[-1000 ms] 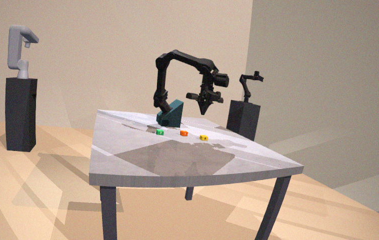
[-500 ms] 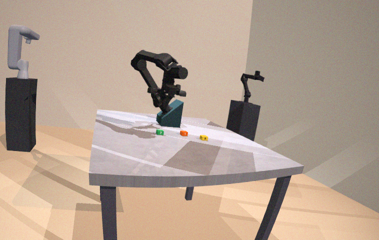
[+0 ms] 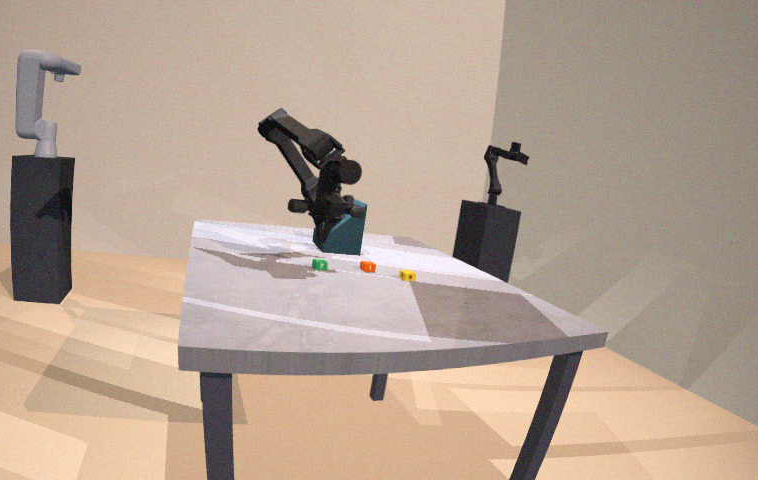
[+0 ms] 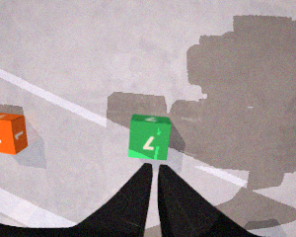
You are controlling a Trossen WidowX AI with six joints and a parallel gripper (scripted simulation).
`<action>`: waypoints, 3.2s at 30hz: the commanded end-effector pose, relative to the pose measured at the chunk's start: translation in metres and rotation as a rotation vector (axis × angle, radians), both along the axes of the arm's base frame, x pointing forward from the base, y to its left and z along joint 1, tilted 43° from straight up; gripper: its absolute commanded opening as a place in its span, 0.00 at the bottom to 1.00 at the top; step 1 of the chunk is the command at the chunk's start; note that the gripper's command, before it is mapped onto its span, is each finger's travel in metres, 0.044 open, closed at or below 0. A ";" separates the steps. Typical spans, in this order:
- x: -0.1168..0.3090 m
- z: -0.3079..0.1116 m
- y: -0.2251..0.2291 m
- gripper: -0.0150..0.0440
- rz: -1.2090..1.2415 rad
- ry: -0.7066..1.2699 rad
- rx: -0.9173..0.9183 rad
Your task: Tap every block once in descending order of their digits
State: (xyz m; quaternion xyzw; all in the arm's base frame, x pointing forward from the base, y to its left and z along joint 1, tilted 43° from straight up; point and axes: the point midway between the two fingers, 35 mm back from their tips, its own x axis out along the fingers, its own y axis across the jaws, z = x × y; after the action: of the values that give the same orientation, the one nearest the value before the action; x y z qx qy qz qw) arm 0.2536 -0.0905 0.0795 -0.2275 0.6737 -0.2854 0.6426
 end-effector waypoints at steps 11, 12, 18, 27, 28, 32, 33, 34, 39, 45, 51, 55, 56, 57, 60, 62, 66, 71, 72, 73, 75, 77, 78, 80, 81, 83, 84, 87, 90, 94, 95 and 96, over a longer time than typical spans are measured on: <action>-0.007 -0.022 -0.021 0.29 0.004 0.010 -0.010; -0.007 -0.023 -0.023 0.29 0.004 0.010 -0.010; -0.008 -0.030 -0.029 0.29 0.004 0.010 -0.010; -0.009 -0.037 -0.036 0.29 0.004 0.011 -0.011; -0.009 -0.037 -0.036 0.29 0.004 0.011 -0.011; -0.009 -0.037 -0.036 0.29 0.004 0.011 -0.011; -0.006 -0.033 -0.033 0.29 0.003 0.001 -0.008; -0.006 -0.029 -0.029 0.29 0.003 0.003 -0.008; -0.007 -0.016 -0.016 0.29 0.004 0.011 -0.010; 0.000 0.012 0.012 0.29 0.005 0.010 -0.003; -0.001 0.043 0.040 0.29 0.004 0.012 -0.007; -0.001 0.043 0.040 0.29 0.004 0.012 -0.007; -0.001 0.043 0.040 0.29 0.004 0.012 -0.007; 0.000 0.041 0.042 0.29 0.004 0.011 -0.006; 0.007 0.010 0.077 0.29 0.007 0.010 0.006; 0.007 -0.017 0.106 0.29 0.007 0.010 0.008; -0.002 -0.049 0.140 0.29 0.004 0.011 0.000; -0.002 -0.050 0.141 0.29 0.004 0.011 0.000; -0.002 -0.050 0.141 0.29 0.004 0.011 0.000; -0.002 -0.050 0.141 0.29 0.004 0.011 0.000; -0.002 -0.058 0.133 0.29 0.008 0.015 0.000; -0.002 -0.080 0.112 0.29 0.013 0.021 -0.002; -0.004 -0.092 0.101 0.29 0.012 0.020 -0.003; -0.008 -0.107 0.087 0.29 0.005 0.011 -0.003; -0.008 -0.109 0.085 0.29 0.004 0.010 -0.003; -0.008 -0.109 0.085 0.29 0.004 0.010 -0.003; -0.008 -0.109 0.085 0.29 0.004 0.010 -0.003; -0.008 -0.109 0.085 0.29 0.004 0.010 -0.003; -0.008 -0.111 0.084 0.29 0.004 0.010 -0.003; -0.008 -0.115 0.079 0.29 0.004 0.010 -0.003; -0.009 -0.117 0.078 0.29 0.004 0.010 -0.003; -0.009 -0.118 0.077 0.29 0.004 0.010 -0.003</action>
State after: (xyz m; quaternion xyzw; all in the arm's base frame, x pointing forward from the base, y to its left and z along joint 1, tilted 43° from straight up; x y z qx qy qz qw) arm 0.2487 -0.0072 -0.0328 -0.2258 0.6734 -0.2835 0.6444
